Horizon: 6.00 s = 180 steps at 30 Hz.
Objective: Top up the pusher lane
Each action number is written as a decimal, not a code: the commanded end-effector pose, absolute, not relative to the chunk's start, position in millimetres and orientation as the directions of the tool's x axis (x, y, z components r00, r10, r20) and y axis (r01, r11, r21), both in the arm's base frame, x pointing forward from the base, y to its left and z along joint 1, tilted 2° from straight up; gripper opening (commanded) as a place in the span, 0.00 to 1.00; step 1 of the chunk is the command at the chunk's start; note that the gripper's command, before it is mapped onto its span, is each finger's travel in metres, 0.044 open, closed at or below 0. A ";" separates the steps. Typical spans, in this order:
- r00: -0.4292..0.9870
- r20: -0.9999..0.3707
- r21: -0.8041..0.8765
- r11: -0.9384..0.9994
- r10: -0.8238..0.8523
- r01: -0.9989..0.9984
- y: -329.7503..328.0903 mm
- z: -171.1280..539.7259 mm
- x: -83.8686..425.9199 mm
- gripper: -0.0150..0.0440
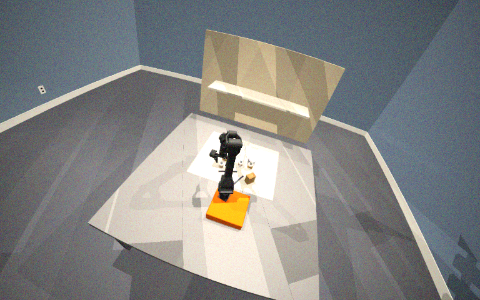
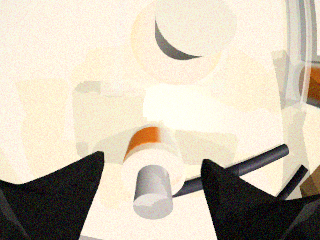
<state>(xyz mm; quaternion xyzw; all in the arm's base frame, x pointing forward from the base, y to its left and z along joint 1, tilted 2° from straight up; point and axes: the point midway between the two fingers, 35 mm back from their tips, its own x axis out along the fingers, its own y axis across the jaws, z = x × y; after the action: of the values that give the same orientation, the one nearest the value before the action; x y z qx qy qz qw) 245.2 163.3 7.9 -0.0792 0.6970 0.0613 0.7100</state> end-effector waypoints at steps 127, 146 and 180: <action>0.023 -0.999 -0.040 0.971 -0.036 -0.234 41.8 42.8 324.5 0.25; 0.024 -0.999 -0.040 0.971 -0.035 -0.234 44.0 43.6 333.5 0.25; 0.025 -0.999 -0.040 0.971 -0.035 -0.234 48.1 47.9 348.8 0.25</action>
<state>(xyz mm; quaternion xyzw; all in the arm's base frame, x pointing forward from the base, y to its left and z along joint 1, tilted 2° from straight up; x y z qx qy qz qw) 337.5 45.9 42.2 -0.0979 0.7074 0.0706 0.6964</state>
